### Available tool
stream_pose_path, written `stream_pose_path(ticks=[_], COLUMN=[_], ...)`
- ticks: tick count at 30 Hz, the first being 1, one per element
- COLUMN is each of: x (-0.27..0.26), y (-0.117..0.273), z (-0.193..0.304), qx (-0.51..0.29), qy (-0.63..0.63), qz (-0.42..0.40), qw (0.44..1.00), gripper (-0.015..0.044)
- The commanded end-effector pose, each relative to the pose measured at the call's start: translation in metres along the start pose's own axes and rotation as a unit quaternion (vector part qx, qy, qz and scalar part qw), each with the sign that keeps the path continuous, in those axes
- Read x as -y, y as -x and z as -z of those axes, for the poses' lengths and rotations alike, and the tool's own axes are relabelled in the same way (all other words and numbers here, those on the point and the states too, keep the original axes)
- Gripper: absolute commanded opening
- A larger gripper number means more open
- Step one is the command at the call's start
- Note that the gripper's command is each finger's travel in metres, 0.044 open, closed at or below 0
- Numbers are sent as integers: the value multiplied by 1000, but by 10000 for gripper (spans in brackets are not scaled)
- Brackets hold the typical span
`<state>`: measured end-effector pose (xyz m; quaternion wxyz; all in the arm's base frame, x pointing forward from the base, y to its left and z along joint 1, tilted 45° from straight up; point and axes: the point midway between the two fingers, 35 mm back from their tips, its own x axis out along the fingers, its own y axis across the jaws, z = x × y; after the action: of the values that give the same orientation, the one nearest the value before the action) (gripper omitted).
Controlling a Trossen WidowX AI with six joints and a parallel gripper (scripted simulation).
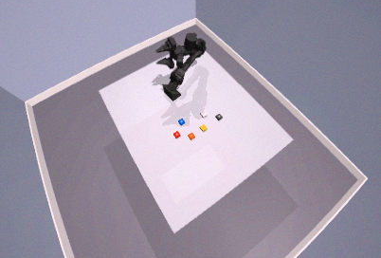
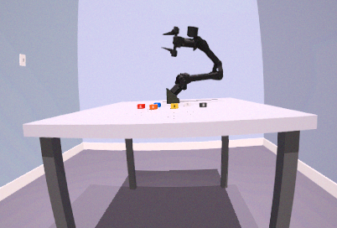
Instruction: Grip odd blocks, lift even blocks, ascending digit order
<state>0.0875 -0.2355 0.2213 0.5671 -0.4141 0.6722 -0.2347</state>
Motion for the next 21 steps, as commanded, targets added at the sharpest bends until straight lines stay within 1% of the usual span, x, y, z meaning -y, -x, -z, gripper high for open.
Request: stream_pose_path(ticks=[1, 3, 11, 16, 21], x=[0, 0, -18, -43, -76], y=[-1, -6, -34, -44, -49], z=[-2, -16, -102, -154, -202], qx=[3, 25, 133, 175, 192], qy=[1, 8, 39, 47, 48], qz=[-3, -29, -201, -319, -439], qw=[1000, 999, 970, 930, 876], gripper=[400, 400, 400, 400, 400])
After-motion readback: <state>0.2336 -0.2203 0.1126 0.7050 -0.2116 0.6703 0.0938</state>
